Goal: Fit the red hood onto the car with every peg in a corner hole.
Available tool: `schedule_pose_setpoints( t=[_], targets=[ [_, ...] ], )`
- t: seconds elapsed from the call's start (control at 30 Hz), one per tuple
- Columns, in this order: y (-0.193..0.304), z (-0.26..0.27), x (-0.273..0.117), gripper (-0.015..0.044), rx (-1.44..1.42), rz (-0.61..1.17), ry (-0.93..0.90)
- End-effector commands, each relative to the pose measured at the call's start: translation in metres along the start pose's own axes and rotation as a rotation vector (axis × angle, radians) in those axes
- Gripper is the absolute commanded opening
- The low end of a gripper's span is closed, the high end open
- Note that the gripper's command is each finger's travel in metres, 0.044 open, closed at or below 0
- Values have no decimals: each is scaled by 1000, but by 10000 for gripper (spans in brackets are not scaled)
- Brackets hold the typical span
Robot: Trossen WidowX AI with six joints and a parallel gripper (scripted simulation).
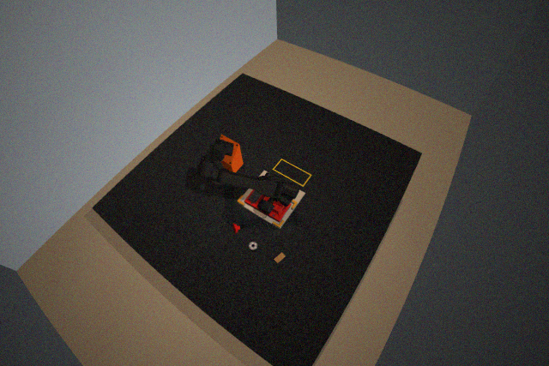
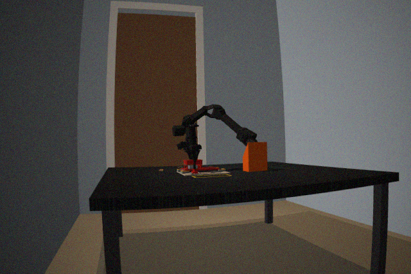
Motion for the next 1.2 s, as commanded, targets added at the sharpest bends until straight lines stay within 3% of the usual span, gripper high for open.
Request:
schedule_pose_setpoints(
  t=[0.0, 1.17],
  targets=[
    [0, 0, 0, 0, 0, -1, 3],
    [-1, -1, 15, 0, 0, -1, 4]
  ],
)
Point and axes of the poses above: the point midway between the two fingers, 35 mm back from their tips, its own x axis out along the fingers, its own z axis across the jaws, y = z × x, the point moved 2 cm from there along -x, back along the fingers, and after that the axes turned 3 degrees about -x, right-handed, at the moved point
